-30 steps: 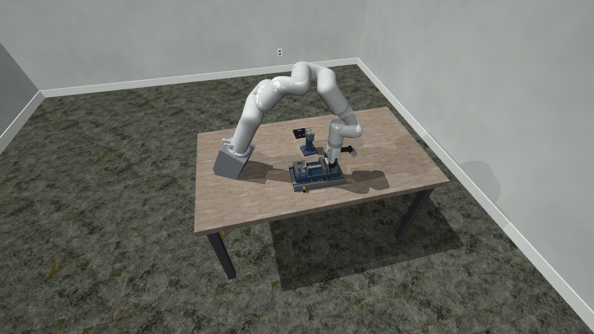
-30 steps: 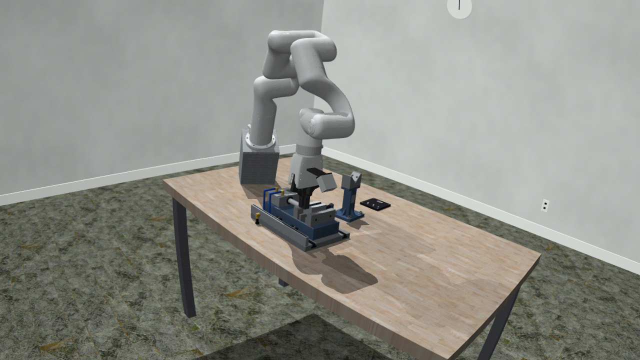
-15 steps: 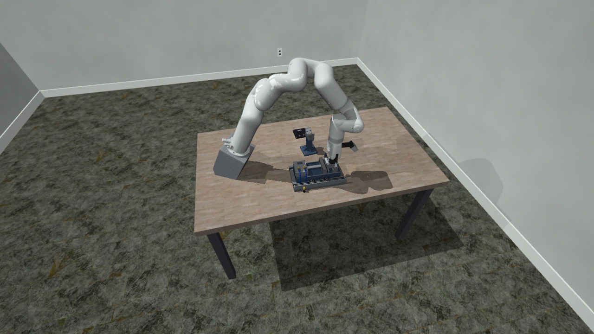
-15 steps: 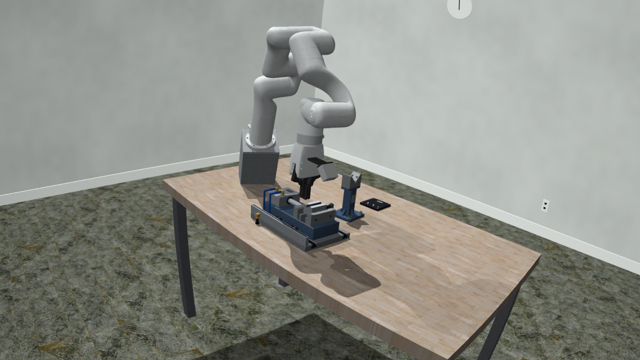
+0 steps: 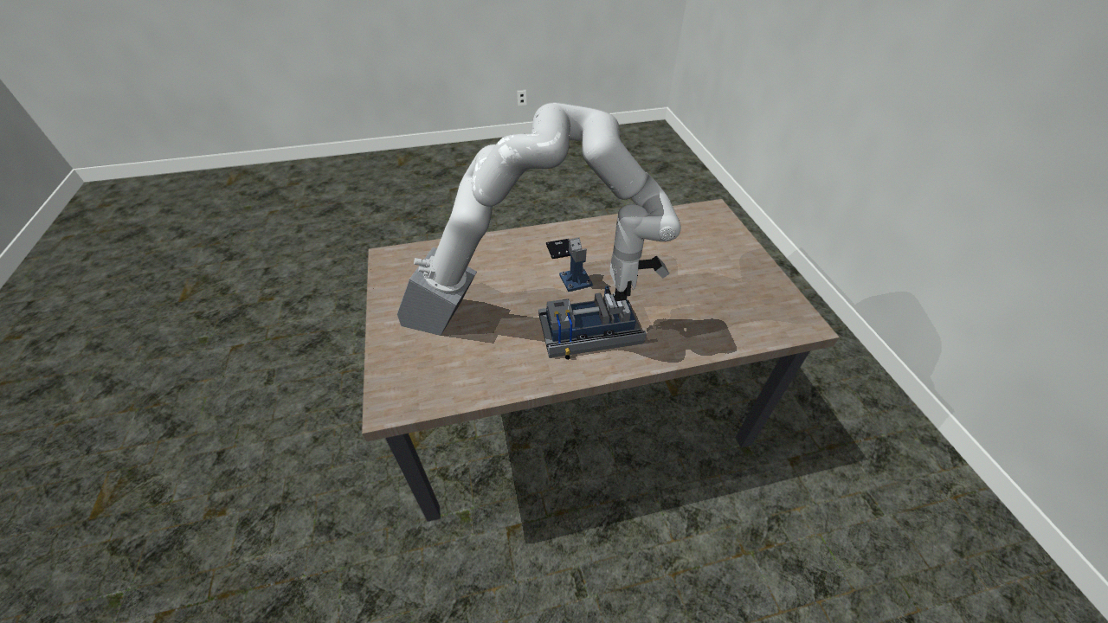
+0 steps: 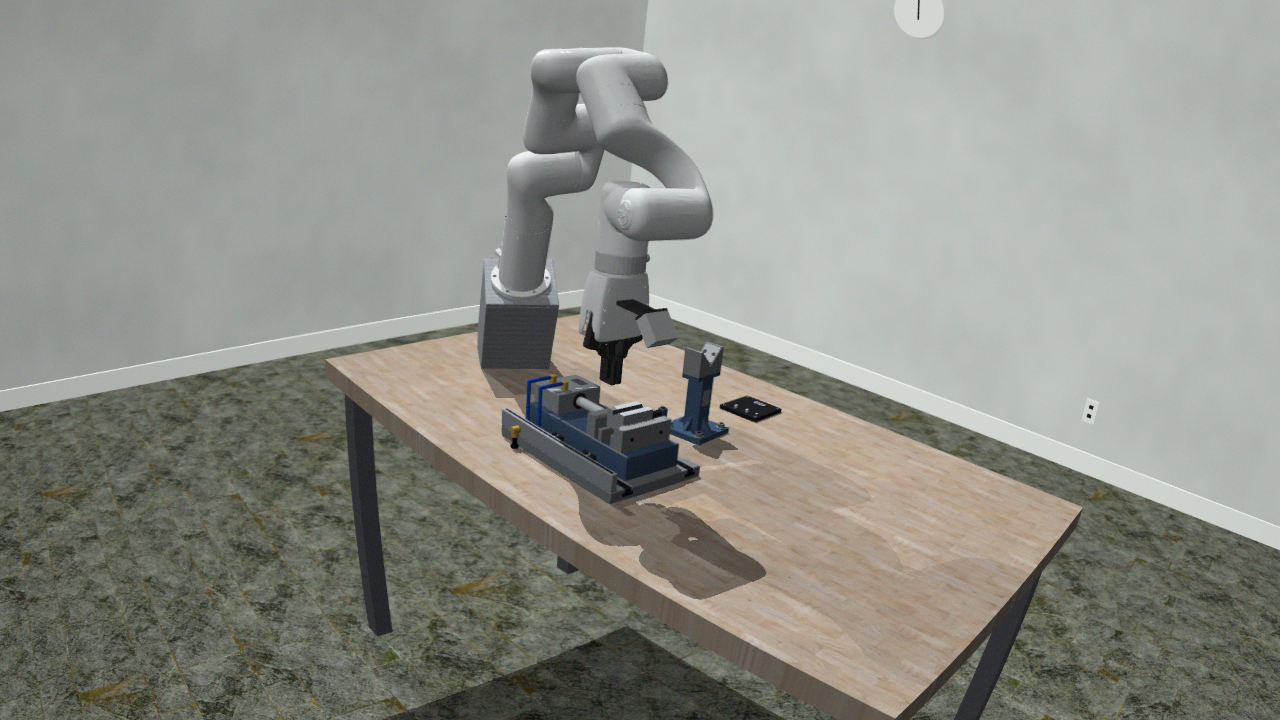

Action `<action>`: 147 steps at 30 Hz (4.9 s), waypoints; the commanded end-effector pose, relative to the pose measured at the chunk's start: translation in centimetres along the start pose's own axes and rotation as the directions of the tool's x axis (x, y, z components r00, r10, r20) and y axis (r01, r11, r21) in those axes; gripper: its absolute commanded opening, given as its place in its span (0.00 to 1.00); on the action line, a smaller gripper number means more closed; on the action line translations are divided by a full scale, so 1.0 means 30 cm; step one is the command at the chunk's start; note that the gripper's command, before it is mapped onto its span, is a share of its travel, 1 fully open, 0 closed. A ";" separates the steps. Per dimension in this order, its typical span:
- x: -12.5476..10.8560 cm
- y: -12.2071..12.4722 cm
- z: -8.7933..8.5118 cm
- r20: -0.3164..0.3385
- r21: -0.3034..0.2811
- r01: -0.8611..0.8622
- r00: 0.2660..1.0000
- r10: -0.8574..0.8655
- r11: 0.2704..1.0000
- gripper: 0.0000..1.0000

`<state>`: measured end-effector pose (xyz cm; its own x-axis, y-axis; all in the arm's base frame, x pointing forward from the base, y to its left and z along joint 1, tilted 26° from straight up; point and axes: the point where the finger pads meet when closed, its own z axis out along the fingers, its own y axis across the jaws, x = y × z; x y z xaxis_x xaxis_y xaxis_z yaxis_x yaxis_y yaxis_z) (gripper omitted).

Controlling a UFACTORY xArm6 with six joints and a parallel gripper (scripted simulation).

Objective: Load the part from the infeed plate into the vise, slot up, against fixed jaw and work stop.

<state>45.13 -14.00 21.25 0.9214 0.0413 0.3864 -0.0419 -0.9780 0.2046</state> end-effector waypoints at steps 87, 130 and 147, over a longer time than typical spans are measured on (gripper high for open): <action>0.002 -0.001 0.042 -0.003 -0.001 0.000 1.000 0.000 1.000 0.00; -0.003 -0.004 0.165 -0.003 -0.001 0.000 1.000 0.000 1.000 0.00; 0.000 -0.004 0.165 -0.003 -0.001 0.000 1.000 0.000 1.000 0.00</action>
<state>46.94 -14.90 16.61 0.9214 0.0413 0.3863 -0.0419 -0.9780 0.2045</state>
